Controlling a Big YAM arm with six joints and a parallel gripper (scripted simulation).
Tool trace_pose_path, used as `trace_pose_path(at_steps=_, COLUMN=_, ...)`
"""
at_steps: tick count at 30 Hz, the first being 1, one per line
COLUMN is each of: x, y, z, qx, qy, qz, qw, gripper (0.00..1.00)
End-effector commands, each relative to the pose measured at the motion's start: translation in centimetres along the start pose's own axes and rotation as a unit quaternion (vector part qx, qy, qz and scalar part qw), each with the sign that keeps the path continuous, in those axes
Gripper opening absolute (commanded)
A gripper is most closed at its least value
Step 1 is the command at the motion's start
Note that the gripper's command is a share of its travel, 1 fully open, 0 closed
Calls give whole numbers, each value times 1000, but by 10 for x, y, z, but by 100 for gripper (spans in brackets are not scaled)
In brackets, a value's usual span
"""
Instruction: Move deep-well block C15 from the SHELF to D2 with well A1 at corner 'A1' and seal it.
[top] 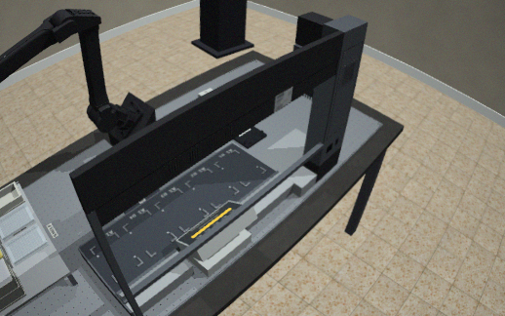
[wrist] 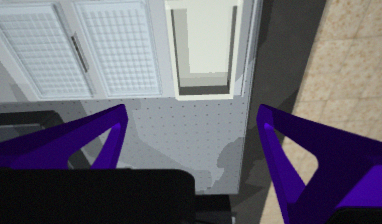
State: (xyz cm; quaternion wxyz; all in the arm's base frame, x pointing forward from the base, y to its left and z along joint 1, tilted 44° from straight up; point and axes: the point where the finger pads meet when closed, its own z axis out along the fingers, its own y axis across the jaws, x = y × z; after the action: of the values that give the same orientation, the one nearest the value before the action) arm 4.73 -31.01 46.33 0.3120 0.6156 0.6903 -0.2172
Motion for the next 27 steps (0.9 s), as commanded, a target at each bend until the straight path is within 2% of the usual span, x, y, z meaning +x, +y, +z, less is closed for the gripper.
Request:
trace_pose_path(at_steps=1, x=-2, y=-16, z=-2, qx=9, qy=-6, qz=-25, qw=1000, gripper=100)
trace_pose_path(at_steps=2, x=-2, y=-16, z=-2, qx=9, qy=-6, qz=-25, qw=1000, gripper=100)
trace_pose_path(at_steps=3, x=-11, y=-11, z=-17, qx=7, qy=-24, qz=-26, qw=999, gripper=100)
trace_pose_path(at_steps=27, x=-11, y=-11, z=-17, qx=7, qy=-24, qz=-26, qw=999, gripper=100)
